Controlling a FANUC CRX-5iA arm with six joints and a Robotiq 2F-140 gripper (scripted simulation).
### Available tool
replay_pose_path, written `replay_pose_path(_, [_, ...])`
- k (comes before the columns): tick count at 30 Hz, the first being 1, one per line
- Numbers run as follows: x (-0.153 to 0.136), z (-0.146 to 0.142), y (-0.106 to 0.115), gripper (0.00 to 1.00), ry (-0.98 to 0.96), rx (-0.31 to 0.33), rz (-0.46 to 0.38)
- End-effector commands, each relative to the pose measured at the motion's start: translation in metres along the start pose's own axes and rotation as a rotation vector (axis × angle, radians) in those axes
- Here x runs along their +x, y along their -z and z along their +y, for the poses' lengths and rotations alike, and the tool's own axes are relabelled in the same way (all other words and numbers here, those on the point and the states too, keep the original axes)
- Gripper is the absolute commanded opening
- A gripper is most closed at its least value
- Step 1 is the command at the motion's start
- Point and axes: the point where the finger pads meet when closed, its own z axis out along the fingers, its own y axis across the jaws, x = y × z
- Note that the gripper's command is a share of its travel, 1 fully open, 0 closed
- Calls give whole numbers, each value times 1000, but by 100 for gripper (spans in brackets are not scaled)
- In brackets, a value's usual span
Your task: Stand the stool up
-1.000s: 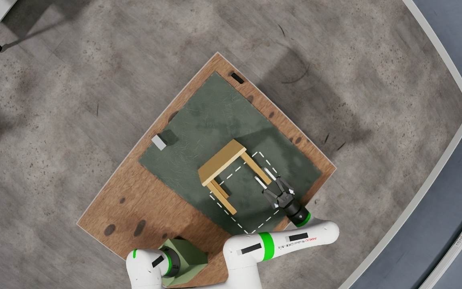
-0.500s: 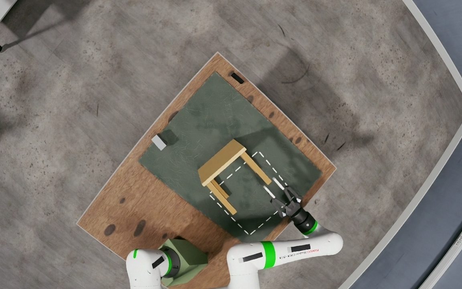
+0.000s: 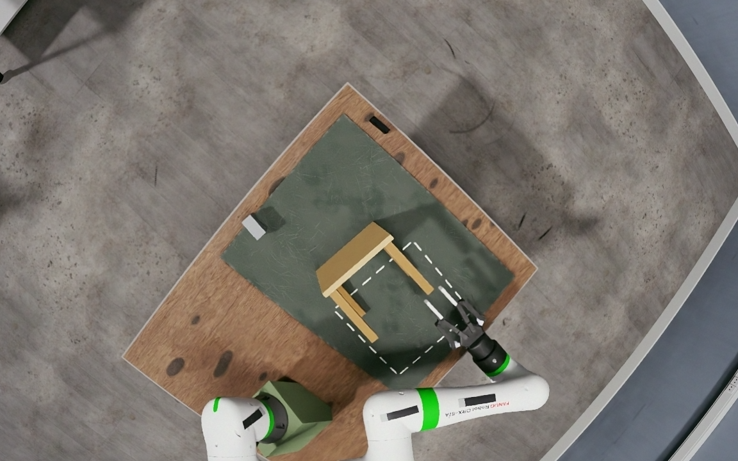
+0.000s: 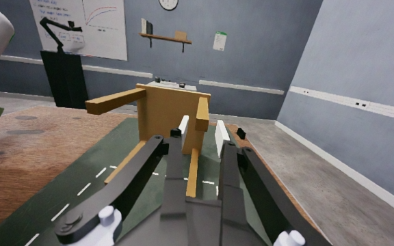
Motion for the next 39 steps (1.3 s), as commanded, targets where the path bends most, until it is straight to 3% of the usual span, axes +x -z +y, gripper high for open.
replay_pose_path(1, [3,0,0,38,2,0,-1])
replay_pose_path(11, [24,0,1,38,2,1,-1])
replay_pose_path(23, [76,0,2,38,2,1,-1])
replay_pose_path(31, [81,0,3,38,2,0,-1])
replay_pose_path(32, [81,0,3,33,2,0,-1])
replay_pose_path(34, [82,1,2,33,-2,-1,-3])
replay_pose_path(39, [87,14,-13,33,-61,-21,-31])
